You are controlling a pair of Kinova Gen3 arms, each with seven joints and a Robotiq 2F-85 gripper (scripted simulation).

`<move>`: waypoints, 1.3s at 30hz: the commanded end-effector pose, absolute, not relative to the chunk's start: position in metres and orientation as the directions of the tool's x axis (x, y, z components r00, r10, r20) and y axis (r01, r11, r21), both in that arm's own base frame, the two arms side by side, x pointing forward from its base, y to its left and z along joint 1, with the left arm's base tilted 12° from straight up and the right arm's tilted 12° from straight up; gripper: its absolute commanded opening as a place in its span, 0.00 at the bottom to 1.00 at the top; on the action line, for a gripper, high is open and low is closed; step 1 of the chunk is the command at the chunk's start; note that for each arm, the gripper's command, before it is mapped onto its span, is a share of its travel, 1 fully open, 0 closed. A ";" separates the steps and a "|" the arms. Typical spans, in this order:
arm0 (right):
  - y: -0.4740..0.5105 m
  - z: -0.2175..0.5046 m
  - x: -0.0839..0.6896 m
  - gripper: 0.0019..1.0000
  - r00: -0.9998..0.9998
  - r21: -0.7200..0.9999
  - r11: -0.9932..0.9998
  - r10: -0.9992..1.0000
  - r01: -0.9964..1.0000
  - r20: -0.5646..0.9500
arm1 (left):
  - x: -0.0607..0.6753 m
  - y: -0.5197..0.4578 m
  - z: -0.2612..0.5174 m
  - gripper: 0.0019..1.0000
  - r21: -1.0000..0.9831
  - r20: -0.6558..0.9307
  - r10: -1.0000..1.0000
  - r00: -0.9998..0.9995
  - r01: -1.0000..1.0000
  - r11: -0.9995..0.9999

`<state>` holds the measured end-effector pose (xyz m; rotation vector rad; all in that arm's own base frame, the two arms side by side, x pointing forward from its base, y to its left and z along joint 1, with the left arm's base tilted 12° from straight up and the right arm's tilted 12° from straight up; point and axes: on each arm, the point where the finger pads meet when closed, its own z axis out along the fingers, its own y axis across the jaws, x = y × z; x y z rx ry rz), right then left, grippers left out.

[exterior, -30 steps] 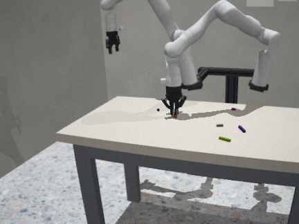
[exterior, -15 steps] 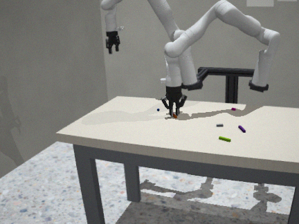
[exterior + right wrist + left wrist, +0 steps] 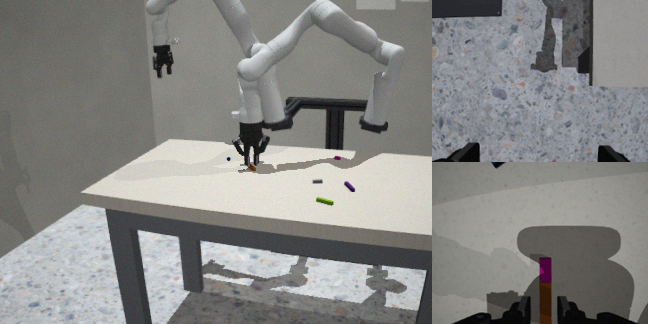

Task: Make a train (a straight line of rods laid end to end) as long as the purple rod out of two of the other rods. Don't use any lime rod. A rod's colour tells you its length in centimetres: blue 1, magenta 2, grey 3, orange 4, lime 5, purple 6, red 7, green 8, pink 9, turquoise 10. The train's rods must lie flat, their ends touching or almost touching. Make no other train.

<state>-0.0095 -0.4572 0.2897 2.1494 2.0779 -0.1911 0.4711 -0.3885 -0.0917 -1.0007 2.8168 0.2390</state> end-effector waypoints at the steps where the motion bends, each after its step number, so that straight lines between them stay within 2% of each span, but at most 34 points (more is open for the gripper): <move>1: -0.458 0.291 -0.013 1.00 0.031 0.011 -0.029 0.980 1.000 -0.198 | 0.469 -0.394 -0.080 0.32 0.098 -0.184 -0.615 -0.766 -0.637 0.764; 13: -0.458 0.291 -0.013 1.00 0.031 0.011 -0.029 0.980 1.000 -0.198 | 0.463 -0.405 -0.022 0.32 0.098 -0.185 -0.615 -0.766 -0.637 0.764; 23: -0.458 0.291 -0.013 1.00 0.031 0.011 -0.029 0.980 1.000 -0.198 | 0.463 -0.407 -0.012 0.32 0.098 -0.185 -0.615 -0.766 -0.637 0.764; 24: -0.458 0.291 -0.013 1.00 0.031 0.011 -0.029 0.980 1.000 -0.198 | 0.463 -0.407 -0.012 1.00 0.098 -0.185 -0.615 -0.766 -0.637 0.764; 39: -0.458 0.291 -0.013 1.00 0.031 0.011 -0.029 0.980 1.000 -0.198 | 0.463 -0.407 -0.012 1.00 0.098 -0.185 -0.615 -0.766 -0.637 0.764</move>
